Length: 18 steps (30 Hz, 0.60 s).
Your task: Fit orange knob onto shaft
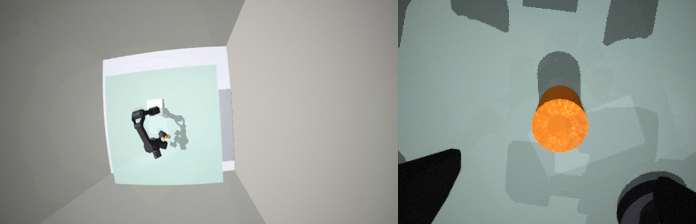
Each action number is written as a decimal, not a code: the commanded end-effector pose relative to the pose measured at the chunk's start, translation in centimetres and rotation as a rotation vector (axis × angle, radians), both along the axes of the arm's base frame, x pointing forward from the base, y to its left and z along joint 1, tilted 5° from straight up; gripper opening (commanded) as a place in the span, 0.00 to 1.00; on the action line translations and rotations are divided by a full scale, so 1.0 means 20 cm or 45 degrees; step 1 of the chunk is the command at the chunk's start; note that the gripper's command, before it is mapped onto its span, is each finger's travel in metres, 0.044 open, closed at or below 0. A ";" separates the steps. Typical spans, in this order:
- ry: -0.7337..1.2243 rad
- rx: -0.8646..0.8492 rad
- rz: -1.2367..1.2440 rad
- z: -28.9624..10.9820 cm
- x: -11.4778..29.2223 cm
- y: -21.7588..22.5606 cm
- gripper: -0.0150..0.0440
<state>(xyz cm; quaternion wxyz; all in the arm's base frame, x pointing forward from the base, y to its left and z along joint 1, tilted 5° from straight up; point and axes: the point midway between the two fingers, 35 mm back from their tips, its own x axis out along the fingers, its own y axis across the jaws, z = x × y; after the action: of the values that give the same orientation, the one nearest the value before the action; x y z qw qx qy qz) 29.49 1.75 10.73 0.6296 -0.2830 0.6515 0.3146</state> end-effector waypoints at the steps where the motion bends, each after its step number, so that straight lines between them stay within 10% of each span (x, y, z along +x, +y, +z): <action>1: 0.010 -0.013 -0.024 0.00 0.00 0.00 1.00; 18: 0.054 -0.112 -2.032 0.00 0.00 0.00 1.00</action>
<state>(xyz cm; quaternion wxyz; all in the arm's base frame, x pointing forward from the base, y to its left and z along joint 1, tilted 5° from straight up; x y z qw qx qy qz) 29.50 1.74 10.72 0.6889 -0.0091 0.7243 0.0266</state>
